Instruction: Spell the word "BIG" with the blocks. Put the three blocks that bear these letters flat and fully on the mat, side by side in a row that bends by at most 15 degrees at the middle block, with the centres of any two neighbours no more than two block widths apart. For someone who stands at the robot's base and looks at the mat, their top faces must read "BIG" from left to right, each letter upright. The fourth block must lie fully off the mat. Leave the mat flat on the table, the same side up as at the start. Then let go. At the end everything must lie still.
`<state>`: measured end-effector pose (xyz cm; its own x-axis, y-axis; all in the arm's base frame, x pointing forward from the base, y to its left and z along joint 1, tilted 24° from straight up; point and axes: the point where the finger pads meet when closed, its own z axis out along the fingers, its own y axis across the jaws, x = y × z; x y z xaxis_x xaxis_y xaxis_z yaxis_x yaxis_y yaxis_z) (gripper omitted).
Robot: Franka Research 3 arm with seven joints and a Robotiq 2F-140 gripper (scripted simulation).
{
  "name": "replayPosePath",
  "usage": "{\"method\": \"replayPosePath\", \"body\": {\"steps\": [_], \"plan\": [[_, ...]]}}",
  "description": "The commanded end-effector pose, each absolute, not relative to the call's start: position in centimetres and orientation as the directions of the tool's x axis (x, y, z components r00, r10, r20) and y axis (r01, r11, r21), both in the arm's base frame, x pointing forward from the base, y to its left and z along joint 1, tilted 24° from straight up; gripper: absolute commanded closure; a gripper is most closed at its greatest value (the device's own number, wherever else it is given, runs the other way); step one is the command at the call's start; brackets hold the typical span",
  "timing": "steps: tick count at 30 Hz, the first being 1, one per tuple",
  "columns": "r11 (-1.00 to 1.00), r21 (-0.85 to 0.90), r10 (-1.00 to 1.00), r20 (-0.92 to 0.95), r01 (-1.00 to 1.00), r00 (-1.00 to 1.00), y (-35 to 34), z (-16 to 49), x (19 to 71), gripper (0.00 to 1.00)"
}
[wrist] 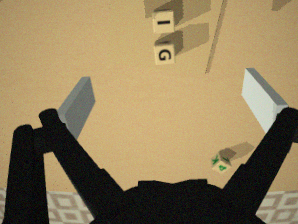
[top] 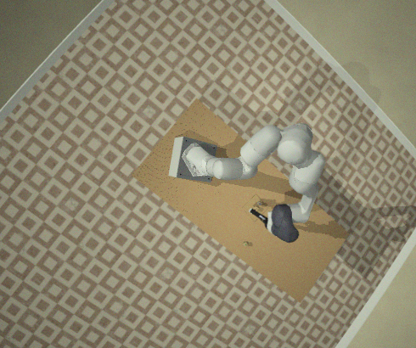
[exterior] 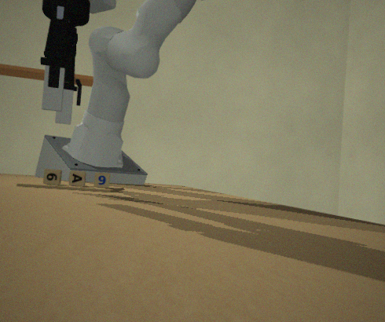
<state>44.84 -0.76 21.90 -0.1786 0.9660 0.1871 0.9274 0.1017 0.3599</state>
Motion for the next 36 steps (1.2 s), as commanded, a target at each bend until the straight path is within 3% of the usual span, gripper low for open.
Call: {"method": "replayPosePath", "body": {"steps": [1,36], "plan": [[0.096,0.359,0.967,0.187,0.929,-0.172,-0.9,22.1,44.8,0.00],[0.096,0.359,0.967,0.187,0.929,-0.172,-2.6,28.5,42.5,0.00]]}}
